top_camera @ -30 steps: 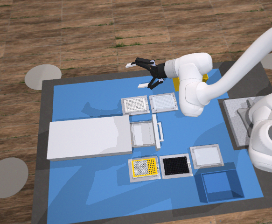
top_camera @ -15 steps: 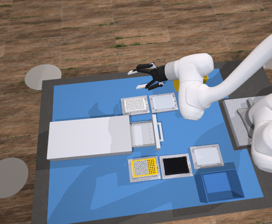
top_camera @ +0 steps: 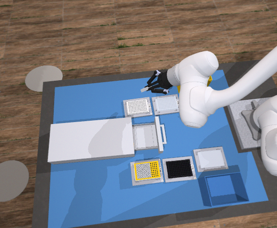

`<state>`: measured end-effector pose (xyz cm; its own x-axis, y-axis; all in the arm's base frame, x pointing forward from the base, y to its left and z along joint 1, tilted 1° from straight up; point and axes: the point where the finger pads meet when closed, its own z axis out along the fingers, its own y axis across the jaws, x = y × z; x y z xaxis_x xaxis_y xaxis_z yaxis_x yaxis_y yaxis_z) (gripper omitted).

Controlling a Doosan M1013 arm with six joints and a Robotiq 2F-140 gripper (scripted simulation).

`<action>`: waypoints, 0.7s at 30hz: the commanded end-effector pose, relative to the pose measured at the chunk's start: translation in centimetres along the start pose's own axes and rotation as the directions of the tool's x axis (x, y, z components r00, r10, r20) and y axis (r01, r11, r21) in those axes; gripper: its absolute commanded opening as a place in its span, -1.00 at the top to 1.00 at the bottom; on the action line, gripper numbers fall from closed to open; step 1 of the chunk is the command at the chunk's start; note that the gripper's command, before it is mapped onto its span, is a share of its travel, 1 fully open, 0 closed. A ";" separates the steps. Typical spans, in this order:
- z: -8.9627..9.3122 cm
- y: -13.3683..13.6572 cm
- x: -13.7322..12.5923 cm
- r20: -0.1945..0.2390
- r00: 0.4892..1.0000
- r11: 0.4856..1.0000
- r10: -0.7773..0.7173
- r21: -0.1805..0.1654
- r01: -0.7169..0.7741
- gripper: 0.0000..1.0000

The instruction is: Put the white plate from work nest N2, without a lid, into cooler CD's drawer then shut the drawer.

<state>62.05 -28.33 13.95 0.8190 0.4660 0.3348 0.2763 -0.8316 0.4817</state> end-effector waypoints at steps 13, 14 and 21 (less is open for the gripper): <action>-4.2 -5.0 0.7 0.149 0.973 0.974 0.174 0.118 -0.192 1.00; -4.5 -5.3 0.7 0.169 0.966 0.968 0.193 0.131 -0.216 1.00; -7.0 -7.9 1.0 0.224 0.945 0.947 0.238 0.162 -0.276 1.00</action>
<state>57.67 -20.08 15.81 0.9470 0.1918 0.2577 0.1279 -0.9609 0.2455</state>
